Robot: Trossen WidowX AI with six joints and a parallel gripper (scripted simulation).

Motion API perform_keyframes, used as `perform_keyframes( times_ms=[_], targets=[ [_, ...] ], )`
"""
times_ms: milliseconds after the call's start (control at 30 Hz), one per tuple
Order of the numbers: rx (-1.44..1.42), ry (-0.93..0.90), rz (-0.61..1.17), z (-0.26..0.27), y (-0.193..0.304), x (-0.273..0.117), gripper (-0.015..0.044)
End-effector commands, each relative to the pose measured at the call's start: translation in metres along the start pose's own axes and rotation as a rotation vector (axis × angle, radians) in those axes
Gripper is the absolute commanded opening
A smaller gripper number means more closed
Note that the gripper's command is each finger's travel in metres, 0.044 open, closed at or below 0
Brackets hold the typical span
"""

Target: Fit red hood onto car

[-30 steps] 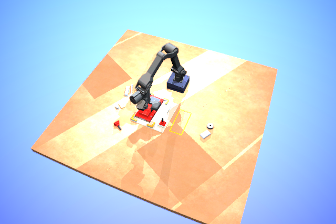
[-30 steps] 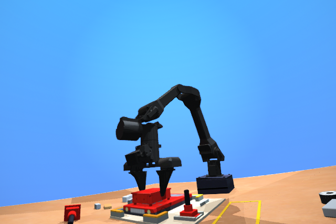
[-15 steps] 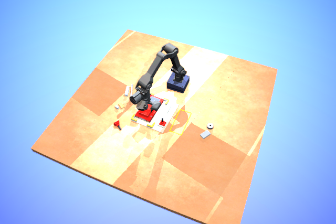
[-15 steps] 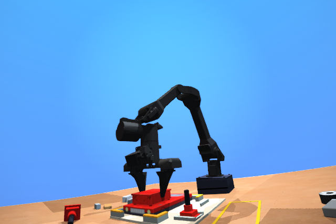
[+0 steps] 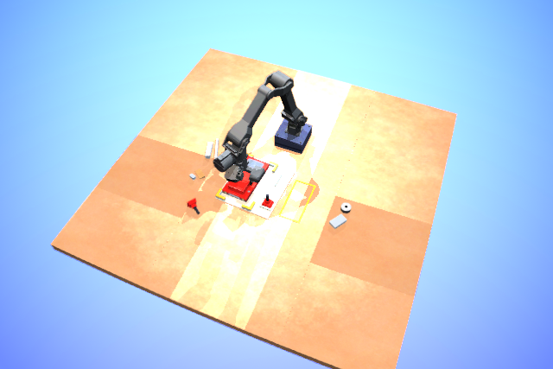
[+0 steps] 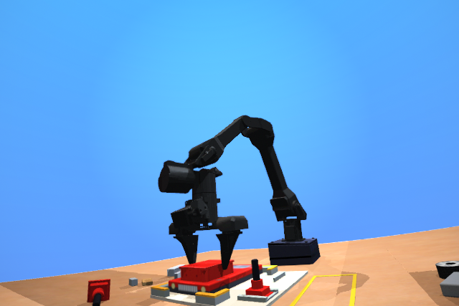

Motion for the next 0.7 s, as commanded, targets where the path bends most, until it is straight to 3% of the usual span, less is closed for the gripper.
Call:
perform_keyframes(
  times_ms=[0, 233, 667],
  targets=[
    [0.0, 0.0, -0.001, 0.0, -0.001, -0.007, 0.044],
    [0.0, -0.004, -0.002, -0.001, 0.0, -0.069, 0.044],
    [0.0, -0.005, -0.002, -0.001, 0.0, -0.071, 0.044]
  ],
)
Point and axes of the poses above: the point midway between the two fingers, 35 mm back from their tips, its own x axis out along the fingers, its own z axis across the jaws, y = z × x, the point moved 2 cm from there along -x, back along the fingers, and after that the axes turned 1 degree about x, right-handed, at the moved point
